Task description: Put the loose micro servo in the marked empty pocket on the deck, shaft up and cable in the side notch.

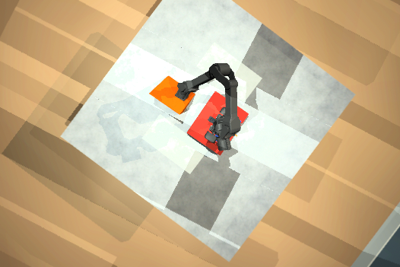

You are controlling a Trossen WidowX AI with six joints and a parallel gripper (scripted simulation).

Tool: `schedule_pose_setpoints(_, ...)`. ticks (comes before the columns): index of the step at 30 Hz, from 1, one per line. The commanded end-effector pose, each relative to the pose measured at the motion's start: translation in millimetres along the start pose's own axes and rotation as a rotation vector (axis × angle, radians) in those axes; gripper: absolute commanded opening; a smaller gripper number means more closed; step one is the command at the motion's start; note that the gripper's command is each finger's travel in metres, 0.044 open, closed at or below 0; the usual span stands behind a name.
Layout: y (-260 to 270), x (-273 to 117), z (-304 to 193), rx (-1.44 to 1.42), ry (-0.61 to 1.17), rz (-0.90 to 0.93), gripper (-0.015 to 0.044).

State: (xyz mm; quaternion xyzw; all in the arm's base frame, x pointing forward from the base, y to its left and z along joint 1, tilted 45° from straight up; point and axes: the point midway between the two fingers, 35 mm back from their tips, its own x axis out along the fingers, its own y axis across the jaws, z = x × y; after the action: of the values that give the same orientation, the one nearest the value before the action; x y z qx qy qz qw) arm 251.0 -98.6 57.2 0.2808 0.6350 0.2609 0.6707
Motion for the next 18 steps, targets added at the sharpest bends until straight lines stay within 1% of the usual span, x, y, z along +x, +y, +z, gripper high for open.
schedule_pose_setpoints(1,0,-3,18,0.0,-0.011,-0.005,0.0)
schedule_pose_setpoints(18,-2,-4,80,-0.002,-0.013,-0.005,0.0)
